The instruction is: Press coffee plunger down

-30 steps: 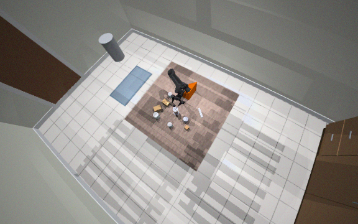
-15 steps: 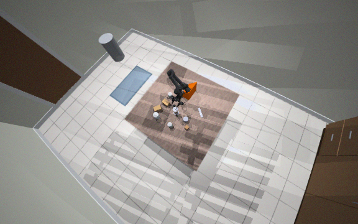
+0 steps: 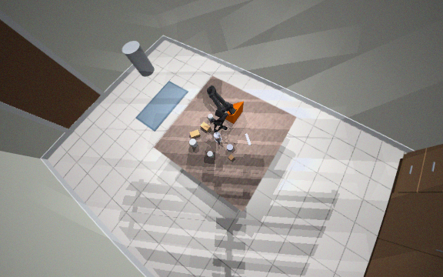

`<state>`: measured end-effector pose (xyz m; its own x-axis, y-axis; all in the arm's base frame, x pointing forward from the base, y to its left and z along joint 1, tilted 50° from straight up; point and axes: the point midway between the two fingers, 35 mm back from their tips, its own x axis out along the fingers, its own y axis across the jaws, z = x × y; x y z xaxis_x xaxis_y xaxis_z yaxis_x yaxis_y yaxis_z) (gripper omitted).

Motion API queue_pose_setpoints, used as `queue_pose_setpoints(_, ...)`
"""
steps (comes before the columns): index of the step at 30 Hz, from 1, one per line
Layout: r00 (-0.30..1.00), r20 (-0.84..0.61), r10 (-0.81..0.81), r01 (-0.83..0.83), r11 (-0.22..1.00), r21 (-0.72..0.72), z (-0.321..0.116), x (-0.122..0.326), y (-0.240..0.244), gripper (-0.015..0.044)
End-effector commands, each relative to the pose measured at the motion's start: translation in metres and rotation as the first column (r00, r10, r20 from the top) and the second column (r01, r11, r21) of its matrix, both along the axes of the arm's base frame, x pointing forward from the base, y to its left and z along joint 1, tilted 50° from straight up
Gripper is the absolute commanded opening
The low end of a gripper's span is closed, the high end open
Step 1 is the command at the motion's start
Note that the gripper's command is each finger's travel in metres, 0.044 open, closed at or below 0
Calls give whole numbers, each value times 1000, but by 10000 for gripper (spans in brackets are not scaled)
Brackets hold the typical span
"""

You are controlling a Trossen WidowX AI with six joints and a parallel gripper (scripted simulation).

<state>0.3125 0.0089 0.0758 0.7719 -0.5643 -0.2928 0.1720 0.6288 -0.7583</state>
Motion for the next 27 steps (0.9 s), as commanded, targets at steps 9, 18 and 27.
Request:
queue_pose_setpoints(9,1000,-3,1,-1,1000,3,-8,2,-6,128)
queue_pose_setpoints(18,1000,-6,0,0,1000,7,-20,4,-15,128)
queue_pose_setpoints(27,1000,-8,-1,1,1000,9,-31,5,-26,128)
